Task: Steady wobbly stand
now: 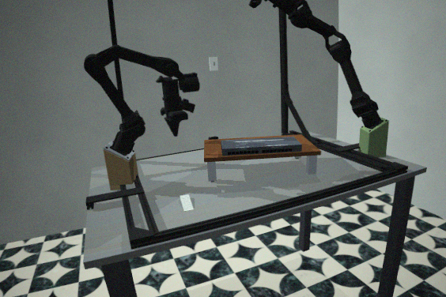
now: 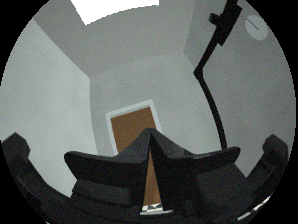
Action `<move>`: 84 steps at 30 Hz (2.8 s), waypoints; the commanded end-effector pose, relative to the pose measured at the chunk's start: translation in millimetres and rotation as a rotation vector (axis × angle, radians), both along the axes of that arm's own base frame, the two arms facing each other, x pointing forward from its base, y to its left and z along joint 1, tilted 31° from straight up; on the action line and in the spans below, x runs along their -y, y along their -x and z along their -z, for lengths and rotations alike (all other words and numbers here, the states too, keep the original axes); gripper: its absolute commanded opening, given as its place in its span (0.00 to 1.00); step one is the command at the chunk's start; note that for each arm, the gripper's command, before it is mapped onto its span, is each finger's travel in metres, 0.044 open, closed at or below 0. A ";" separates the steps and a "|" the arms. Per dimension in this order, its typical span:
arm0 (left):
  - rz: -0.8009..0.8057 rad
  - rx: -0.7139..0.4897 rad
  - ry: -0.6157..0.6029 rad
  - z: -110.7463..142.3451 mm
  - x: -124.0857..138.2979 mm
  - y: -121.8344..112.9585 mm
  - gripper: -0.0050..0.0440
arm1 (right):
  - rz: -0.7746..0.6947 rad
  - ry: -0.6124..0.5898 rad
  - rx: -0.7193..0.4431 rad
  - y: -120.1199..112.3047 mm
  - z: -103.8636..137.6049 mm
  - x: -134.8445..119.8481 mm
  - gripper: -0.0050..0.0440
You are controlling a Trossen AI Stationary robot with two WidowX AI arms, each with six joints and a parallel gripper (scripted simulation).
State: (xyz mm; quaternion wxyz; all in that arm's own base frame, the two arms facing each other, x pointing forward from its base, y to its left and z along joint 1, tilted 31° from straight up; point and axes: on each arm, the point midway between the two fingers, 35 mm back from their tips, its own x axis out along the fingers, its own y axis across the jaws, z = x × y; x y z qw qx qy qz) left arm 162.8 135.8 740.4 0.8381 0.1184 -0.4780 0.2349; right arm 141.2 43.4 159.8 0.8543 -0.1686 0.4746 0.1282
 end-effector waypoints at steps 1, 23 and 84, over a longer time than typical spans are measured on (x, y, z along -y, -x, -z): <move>-0.058 0.133 -0.129 -30.5 32.6 39.6 0.10 | 0.000 0.000 0.000 0.0 0.0 0.0 0.10; -0.236 0.528 -0.433 -63.1 122.2 148.8 0.10 | 0.000 0.000 0.000 0.0 0.0 0.0 0.10; 0.630 -0.206 0.043 34.5 151.8 -85.8 0.10 | 0.000 0.000 0.000 0.0 0.0 0.0 0.10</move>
